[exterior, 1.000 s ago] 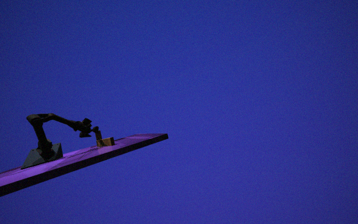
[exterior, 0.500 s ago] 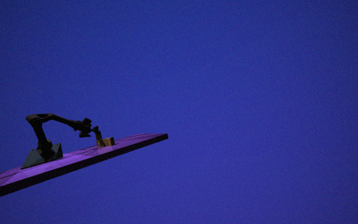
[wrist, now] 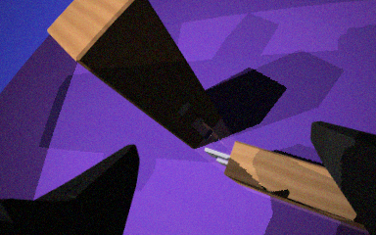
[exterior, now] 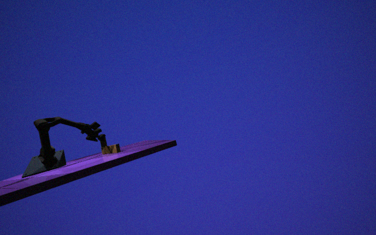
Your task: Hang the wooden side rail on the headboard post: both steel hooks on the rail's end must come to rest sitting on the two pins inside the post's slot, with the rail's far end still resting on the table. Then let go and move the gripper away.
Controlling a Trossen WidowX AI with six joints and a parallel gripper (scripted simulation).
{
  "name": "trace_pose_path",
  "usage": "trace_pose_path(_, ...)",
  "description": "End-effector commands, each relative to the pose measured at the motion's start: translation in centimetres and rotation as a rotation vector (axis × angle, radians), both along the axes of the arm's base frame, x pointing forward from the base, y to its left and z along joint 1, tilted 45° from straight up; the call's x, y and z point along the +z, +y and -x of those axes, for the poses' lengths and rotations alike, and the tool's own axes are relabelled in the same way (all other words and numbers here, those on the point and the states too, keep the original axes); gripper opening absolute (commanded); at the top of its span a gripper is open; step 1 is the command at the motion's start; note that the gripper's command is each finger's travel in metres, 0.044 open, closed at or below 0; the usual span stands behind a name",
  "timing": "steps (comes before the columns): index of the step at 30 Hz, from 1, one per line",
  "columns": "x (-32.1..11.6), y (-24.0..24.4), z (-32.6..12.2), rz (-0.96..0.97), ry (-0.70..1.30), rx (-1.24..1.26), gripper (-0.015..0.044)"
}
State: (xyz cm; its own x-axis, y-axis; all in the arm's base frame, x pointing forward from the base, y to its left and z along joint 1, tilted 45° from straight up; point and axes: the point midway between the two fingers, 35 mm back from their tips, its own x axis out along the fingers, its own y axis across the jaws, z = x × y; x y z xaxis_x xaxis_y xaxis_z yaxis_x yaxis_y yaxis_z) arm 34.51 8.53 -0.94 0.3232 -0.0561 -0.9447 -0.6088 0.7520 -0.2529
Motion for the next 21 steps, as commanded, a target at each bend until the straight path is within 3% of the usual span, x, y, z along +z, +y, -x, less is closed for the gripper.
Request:
trace_pose_path(1, -0.3, -0.7, -0.9, 0.014, 0.070, -0.441, 0.0440)
trace_pose_path(10, 0.4, -1.4, -1.9, 0.085, 0.034, -1.024, 0.0440)
trace_pose_path(21, 2.0, -2.2, -2.8, 0.198, -0.176, -1.578, 0.0440)
